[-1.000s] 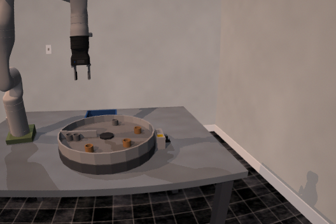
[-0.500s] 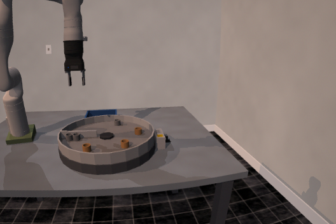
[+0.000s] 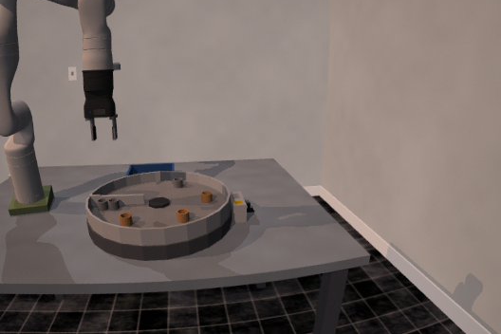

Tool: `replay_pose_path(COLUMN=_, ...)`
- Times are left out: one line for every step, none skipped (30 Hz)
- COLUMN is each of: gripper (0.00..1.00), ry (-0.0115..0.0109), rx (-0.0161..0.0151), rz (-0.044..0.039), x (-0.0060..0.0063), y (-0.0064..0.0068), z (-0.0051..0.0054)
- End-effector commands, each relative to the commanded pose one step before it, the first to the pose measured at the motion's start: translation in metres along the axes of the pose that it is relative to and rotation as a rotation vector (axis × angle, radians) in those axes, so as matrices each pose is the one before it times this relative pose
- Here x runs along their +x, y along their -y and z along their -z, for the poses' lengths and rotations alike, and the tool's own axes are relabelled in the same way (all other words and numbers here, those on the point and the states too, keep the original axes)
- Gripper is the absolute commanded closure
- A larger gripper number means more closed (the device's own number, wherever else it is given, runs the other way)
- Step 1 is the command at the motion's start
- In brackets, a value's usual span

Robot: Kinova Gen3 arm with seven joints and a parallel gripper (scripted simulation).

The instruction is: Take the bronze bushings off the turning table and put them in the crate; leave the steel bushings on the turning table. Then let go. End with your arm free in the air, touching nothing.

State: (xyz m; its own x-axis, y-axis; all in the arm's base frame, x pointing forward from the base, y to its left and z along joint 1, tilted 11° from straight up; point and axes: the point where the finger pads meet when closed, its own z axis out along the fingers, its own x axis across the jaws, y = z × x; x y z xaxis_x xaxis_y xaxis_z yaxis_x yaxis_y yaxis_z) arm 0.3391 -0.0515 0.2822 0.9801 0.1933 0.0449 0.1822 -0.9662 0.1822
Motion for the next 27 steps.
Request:
replay_pose_path(gripper=0.0, ry=-0.00192, rx=-0.00045, rz=-0.00014, x=0.00032, y=-0.00009, z=0.00063)
replay_pose_path(gripper=0.0, ry=0.00034, rx=0.00006, rz=0.00014, x=-0.00401, y=-0.00863, z=-0.00495)
replay_pose_path(gripper=0.0, ry=0.00011, rx=0.00001, rz=0.00007, x=-0.00402, y=-0.00865, z=-0.00487)
replay_pose_path(gripper=0.0, ry=0.00011, rx=0.00001, rz=0.00007, x=-0.00402, y=-0.00865, z=-0.00488)
replay_pose_path(gripper=0.0, ry=0.00011, rx=0.00001, rz=0.00007, x=-0.00402, y=-0.00865, z=-0.00488)
replay_pose_path(gripper=0.0, ry=0.00011, rx=0.00001, rz=0.00007, x=-0.00402, y=-0.00865, z=-0.00488)
replay_pose_path(gripper=0.0, ry=0.0, rx=0.0, rz=0.0, x=0.0, y=0.0, z=0.0)
replay_pose_path(gripper=0.0, ry=0.0, rx=0.0, rz=0.0, x=0.0, y=0.0, z=0.0)
replay_pose_path(gripper=0.0, ry=0.0, rx=0.0, rz=0.0, x=0.0, y=0.0, z=0.0)
replay_pose_path(gripper=0.0, ry=0.0, rx=0.0, rz=0.0, x=0.0, y=0.0, z=0.0)
replay_pose_path(gripper=0.0, ry=0.0, rx=0.0, rz=0.0, x=0.0, y=0.0, z=0.0)
replay_pose_path(gripper=0.0, ry=0.0, rx=0.0, rz=0.0, x=0.0, y=0.0, z=0.0)
replay_pose_path(gripper=0.0, ry=0.0, rx=0.0, rz=0.0, x=0.0, y=0.0, z=0.0)
replay_pose_path(gripper=0.0, ry=0.0, rx=0.0, rz=0.0, x=0.0, y=0.0, z=0.0)
replay_pose_path(gripper=0.0, ry=0.0, rx=0.0, rz=0.0, x=0.0, y=0.0, z=0.0)
replay_pose_path(gripper=0.0, ry=0.0, rx=0.0, rz=0.0, x=0.0, y=0.0, z=0.0)
replay_pose_path(gripper=0.0, ry=0.0, rx=0.0, rz=0.0, x=0.0, y=0.0, z=0.0)
replay_pose_path(gripper=0.0, ry=0.0, rx=0.0, rz=0.0, x=0.0, y=0.0, z=0.0)
replay_pose_path(gripper=0.0, ry=-0.00004, rx=-0.00002, rz=0.00003, x=0.00001, y=0.0, z=0.00002)
replay_pose_path(gripper=0.0, ry=0.0, rx=0.0, rz=0.0, x=0.0, y=0.0, z=0.0)
replay_pose_path(gripper=0.0, ry=0.0, rx=0.0, rz=0.0, x=0.0, y=0.0, z=0.0)
replay_pose_path(gripper=0.0, ry=0.0, rx=0.0, rz=0.0, x=0.0, y=0.0, z=0.0)
replay_pose_path(gripper=0.0, ry=0.0, rx=0.0, rz=0.0, x=0.0, y=0.0, z=0.0)
replay_pose_path(gripper=0.0, ry=0.0, rx=0.0, rz=0.0, x=0.0, y=0.0, z=0.0)
replay_pose_path(gripper=0.0, ry=0.0, rx=0.0, rz=0.0, x=0.0, y=0.0, z=0.0)
replay_pose_path(gripper=0.0, ry=0.0, rx=0.0, rz=0.0, x=0.0, y=0.0, z=0.0)
replay_pose_path(gripper=0.0, ry=0.0, rx=0.0, rz=0.0, x=0.0, y=0.0, z=0.0)
